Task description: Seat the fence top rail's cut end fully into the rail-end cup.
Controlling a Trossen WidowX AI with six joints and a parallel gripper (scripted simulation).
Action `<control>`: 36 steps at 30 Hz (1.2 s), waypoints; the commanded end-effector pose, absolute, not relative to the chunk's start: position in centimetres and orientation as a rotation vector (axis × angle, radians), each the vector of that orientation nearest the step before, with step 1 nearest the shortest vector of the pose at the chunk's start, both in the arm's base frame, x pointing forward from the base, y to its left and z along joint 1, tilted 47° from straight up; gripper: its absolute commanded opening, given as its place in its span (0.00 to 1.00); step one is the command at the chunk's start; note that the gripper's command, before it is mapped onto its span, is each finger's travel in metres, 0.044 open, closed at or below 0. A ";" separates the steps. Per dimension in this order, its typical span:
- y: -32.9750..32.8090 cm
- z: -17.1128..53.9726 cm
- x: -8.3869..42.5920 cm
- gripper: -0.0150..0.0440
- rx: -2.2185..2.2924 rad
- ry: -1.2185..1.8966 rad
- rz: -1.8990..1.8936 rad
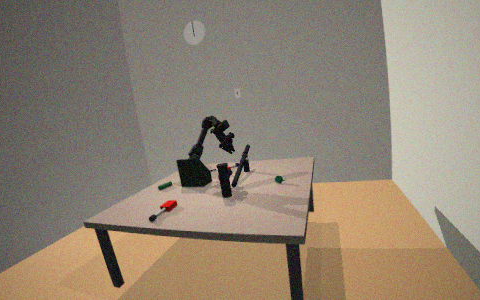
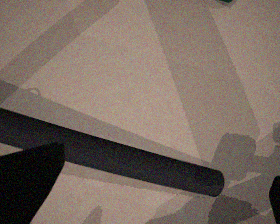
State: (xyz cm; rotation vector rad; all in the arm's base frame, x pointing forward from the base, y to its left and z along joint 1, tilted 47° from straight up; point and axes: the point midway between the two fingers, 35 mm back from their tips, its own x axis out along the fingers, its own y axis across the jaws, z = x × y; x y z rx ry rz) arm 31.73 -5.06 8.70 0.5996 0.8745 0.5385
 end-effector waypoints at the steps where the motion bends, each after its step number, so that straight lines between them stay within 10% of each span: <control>1: -4.8 9.6 31.4 1.00 0.678 0.896 0.508; 36: 2.9 5.8 33.9 1.00 1.754 1.737 -0.591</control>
